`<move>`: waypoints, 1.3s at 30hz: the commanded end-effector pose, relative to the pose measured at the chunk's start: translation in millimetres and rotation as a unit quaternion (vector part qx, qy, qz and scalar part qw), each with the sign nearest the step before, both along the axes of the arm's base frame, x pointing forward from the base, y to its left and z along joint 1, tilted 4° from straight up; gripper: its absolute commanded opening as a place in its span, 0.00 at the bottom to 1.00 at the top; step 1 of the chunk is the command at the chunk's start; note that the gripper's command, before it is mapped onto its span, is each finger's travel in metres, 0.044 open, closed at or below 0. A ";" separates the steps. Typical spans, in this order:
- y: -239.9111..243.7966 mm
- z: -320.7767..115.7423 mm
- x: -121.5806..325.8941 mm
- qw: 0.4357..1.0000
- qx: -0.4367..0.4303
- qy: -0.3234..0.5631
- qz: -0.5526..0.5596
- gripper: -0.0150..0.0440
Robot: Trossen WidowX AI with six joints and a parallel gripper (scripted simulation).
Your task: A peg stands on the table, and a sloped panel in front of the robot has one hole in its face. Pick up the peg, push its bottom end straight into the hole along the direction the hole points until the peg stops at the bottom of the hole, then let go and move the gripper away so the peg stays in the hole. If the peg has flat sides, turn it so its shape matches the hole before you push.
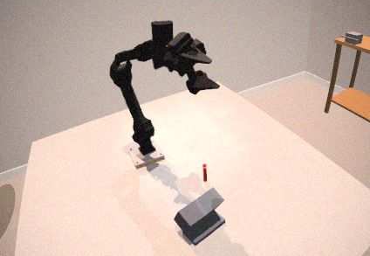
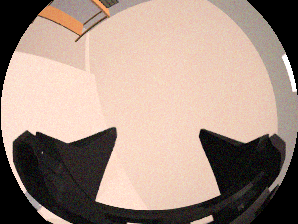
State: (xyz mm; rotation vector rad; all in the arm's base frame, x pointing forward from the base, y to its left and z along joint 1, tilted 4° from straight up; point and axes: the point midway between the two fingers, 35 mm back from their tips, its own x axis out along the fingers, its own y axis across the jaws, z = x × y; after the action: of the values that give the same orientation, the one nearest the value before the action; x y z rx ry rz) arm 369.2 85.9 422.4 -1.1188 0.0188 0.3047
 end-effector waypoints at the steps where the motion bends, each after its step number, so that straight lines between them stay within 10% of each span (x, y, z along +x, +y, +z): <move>1: 6.9 -33.4 10.2 0.997 -0.051 0.049 0.014 1.00; 19: 29.6 -185.3 7.8 0.909 -0.282 0.268 0.149 1.00; 39: 23.7 -310.9 -67.0 0.666 -0.441 0.457 0.391 1.00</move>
State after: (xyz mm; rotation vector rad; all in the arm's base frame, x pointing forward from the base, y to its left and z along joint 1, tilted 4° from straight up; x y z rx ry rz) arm 314.1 110.4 124.6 -1.7857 0.6540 1.6566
